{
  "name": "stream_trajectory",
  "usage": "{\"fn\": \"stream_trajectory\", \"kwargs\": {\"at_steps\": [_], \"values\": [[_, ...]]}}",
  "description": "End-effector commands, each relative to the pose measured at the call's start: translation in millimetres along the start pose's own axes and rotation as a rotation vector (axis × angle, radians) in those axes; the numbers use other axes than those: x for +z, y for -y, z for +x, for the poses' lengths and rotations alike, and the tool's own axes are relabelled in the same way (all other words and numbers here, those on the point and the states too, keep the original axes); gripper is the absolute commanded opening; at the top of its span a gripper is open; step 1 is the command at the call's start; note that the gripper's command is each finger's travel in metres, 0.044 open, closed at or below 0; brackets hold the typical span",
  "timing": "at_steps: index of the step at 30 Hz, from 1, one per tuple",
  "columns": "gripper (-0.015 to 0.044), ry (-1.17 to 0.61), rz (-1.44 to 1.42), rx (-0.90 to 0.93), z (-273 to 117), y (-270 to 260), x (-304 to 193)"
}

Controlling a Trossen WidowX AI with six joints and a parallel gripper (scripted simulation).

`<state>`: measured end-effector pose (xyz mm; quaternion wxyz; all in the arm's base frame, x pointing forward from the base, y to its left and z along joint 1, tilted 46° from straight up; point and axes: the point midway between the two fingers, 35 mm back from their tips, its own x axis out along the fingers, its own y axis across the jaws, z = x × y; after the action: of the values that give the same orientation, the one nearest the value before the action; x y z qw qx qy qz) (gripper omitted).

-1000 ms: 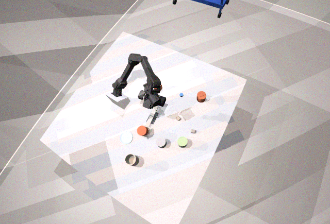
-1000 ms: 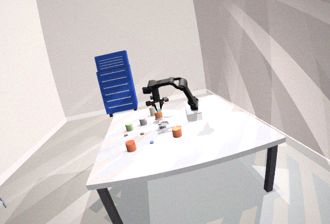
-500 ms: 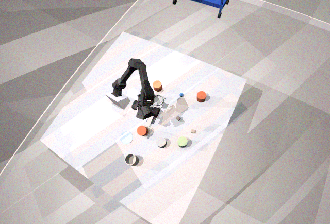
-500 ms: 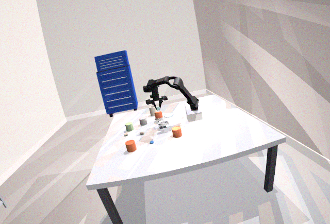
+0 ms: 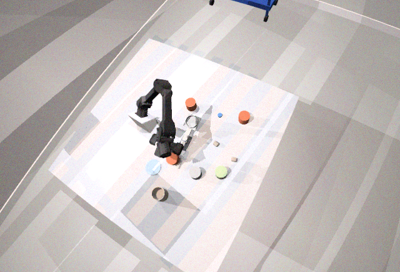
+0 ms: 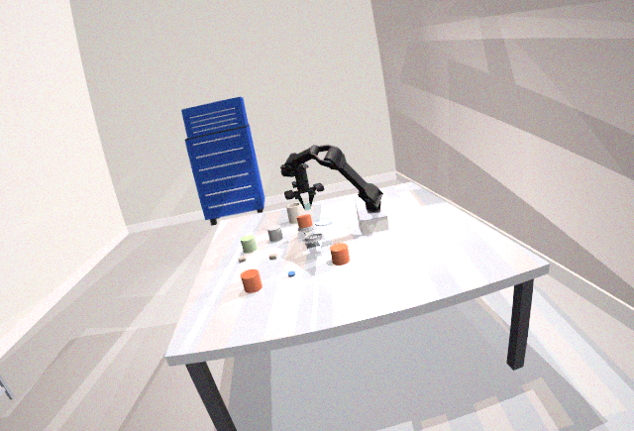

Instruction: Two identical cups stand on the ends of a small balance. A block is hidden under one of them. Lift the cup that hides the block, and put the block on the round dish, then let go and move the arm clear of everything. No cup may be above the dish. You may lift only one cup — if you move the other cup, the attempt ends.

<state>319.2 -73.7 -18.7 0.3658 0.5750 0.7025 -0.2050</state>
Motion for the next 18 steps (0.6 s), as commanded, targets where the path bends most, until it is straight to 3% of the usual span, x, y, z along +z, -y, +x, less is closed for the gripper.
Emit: {"fn": "stream_trajectory", "kwargs": {"at_steps": [1, 18], "values": [[0.0, 0.0, 0.006, -0.015, 11, 17, 24], [0.0, -0.03, -0.009, 0.001, 50, 67, 91]]}}
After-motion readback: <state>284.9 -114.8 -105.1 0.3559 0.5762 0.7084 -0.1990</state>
